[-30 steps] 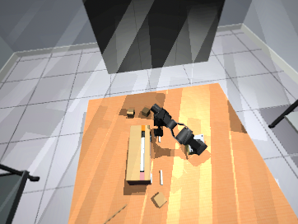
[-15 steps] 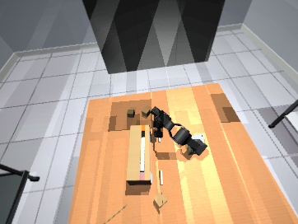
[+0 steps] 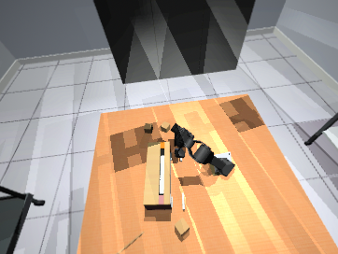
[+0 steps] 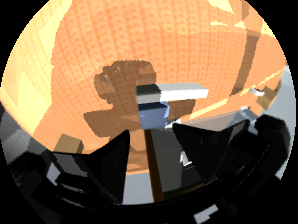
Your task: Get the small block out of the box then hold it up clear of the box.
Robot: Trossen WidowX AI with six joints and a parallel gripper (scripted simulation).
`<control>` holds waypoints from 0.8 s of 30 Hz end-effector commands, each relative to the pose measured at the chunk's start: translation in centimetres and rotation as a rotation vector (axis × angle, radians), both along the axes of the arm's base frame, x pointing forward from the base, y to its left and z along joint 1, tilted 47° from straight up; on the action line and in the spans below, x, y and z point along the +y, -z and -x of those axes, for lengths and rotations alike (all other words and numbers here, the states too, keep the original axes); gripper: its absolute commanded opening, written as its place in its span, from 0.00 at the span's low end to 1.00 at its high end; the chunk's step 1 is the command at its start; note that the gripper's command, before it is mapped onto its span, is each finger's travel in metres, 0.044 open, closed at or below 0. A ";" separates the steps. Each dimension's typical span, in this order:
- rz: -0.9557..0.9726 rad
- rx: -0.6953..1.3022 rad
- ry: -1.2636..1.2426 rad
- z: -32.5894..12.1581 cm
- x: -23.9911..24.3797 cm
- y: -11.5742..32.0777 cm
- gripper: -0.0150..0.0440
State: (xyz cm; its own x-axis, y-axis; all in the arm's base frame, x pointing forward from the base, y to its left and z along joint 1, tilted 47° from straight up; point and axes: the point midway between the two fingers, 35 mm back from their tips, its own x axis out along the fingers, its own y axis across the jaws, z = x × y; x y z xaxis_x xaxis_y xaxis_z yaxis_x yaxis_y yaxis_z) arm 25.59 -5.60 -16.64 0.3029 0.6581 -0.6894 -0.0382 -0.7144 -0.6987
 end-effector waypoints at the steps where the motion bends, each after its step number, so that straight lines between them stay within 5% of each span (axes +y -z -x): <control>1: -0.013 0.008 0.003 0.4 0.8 0.4 0.74; 12: -0.015 0.008 0.003 0.8 1.9 1.4 0.74; 19: -0.015 0.008 0.003 0.8 1.9 1.4 0.43; 24: -0.011 0.003 0.000 0.7 1.8 1.3 0.34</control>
State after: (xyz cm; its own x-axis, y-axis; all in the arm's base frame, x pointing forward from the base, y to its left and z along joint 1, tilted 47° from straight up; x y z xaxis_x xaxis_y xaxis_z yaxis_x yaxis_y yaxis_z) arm 24.99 -3.86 -18.01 0.3012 0.6639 -0.6845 -0.0386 -0.7087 -0.7044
